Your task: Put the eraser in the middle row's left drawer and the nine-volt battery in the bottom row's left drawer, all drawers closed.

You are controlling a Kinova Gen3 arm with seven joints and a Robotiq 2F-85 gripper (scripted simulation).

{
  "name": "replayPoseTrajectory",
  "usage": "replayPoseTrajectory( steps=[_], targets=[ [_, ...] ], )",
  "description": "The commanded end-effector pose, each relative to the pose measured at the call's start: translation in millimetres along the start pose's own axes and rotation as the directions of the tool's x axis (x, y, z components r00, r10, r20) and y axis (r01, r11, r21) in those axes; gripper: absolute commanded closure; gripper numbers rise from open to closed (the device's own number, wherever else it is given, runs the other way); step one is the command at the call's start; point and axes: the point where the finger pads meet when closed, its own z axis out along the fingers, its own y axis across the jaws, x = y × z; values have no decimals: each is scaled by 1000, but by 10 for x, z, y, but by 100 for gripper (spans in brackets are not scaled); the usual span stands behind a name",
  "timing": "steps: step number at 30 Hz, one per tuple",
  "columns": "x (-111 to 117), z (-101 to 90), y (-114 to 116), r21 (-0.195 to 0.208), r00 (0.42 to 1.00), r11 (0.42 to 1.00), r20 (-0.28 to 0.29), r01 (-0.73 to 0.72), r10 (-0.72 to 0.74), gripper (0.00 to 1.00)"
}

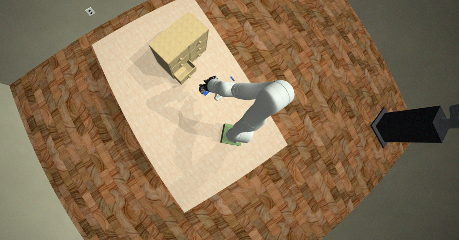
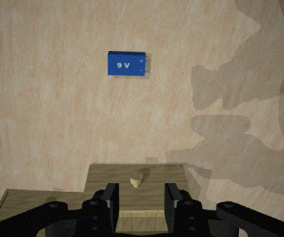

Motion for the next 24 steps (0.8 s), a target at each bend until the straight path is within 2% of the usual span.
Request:
replayPoseTrajectory(
  steps=[1, 24],
  targets=[
    [-26, -20, 11, 3, 1000, 1000, 0, 8, -8, 67],
    [-19, -121, 10, 7, 999, 1000, -45, 8, -8, 67]
  ],
)
